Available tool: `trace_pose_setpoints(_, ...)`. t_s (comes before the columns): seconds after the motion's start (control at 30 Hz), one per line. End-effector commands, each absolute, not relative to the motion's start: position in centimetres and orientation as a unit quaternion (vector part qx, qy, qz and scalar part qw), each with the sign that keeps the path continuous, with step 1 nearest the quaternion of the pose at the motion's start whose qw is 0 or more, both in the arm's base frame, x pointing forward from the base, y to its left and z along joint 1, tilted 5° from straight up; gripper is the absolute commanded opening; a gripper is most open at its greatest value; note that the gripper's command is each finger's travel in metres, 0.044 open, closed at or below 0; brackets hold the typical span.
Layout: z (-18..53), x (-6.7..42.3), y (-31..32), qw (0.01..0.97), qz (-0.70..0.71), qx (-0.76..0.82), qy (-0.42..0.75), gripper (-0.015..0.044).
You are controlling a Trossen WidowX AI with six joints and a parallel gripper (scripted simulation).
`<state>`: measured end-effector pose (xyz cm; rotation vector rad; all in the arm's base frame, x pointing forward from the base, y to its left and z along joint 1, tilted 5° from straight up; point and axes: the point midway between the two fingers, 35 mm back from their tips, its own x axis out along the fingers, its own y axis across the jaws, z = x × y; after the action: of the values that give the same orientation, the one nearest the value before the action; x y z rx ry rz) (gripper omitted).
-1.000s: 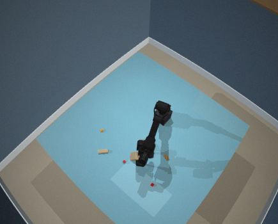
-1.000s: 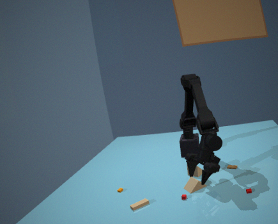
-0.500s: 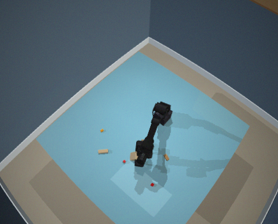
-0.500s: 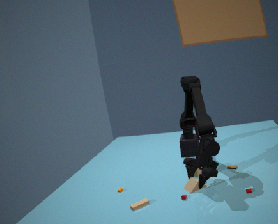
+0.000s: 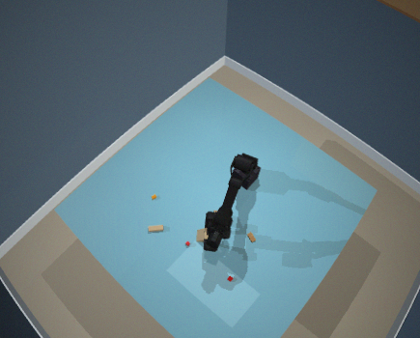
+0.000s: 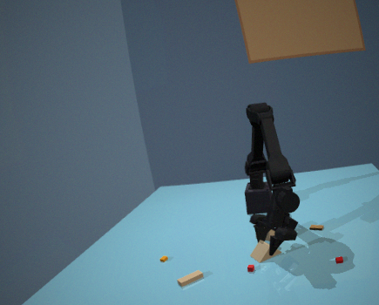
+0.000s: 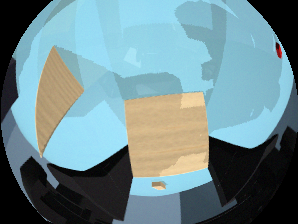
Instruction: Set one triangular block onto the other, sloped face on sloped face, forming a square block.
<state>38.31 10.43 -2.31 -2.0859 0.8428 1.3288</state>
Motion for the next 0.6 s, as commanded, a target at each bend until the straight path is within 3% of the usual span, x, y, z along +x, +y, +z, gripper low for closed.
trace_pose_setpoints(0.0, -0.9, 38.5, 10.5, 0.264, 0.488, -0.772, 0.31, 0.0026)
trace_pose_setpoints(0.03, -0.4, 38.5, 10.5, 0.264, 0.488, -0.772, 0.31, 0.0)
trace_pose_setpoints(0.57, 7.2, 37.8, 9.8, 0.264, 0.488, -0.772, 0.31, 0.0)
